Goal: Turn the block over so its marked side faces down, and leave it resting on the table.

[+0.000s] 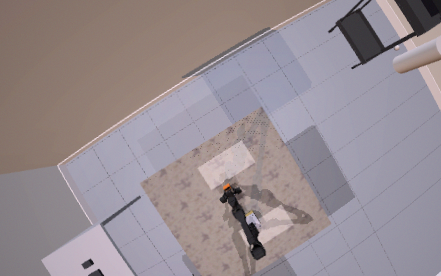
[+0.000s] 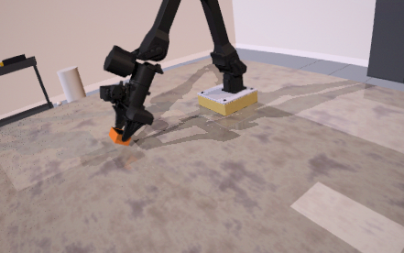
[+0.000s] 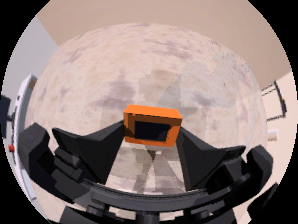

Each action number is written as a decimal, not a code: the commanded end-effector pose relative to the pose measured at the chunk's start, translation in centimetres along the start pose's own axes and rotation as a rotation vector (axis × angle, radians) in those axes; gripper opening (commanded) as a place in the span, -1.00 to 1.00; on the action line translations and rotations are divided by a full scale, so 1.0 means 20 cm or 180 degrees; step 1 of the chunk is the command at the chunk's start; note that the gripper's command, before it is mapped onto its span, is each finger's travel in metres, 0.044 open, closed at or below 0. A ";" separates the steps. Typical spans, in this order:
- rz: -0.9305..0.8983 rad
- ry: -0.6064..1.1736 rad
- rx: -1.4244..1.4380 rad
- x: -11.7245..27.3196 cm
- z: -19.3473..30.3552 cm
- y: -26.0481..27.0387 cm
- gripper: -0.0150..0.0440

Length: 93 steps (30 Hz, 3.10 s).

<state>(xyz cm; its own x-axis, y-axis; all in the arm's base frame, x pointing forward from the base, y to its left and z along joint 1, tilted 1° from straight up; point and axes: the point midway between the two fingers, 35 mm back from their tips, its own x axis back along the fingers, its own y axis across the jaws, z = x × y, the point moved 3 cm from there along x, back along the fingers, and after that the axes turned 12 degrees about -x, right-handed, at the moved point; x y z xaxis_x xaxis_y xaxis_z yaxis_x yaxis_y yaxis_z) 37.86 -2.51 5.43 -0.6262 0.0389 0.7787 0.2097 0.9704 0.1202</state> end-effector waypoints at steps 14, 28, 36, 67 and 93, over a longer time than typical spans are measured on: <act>-0.0175 -0.0742 0.0006 -0.15 0.09 -0.02 -0.49; -0.0312 -0.1379 0.0007 -0.14 0.16 -0.03 -0.49; -0.0374 -0.1674 0.0010 -0.10 0.20 -0.04 -0.49; -0.0394 -0.1766 0.0010 -0.08 0.19 -0.04 0.58; -0.0394 -0.1766 0.0010 -0.08 0.19 -0.04 1.00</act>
<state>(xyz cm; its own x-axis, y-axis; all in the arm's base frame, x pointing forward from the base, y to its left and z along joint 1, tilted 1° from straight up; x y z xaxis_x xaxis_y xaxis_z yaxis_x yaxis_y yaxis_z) 35.88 -2.44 1.60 -0.9459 0.0479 0.3208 0.1122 0.9763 0.1851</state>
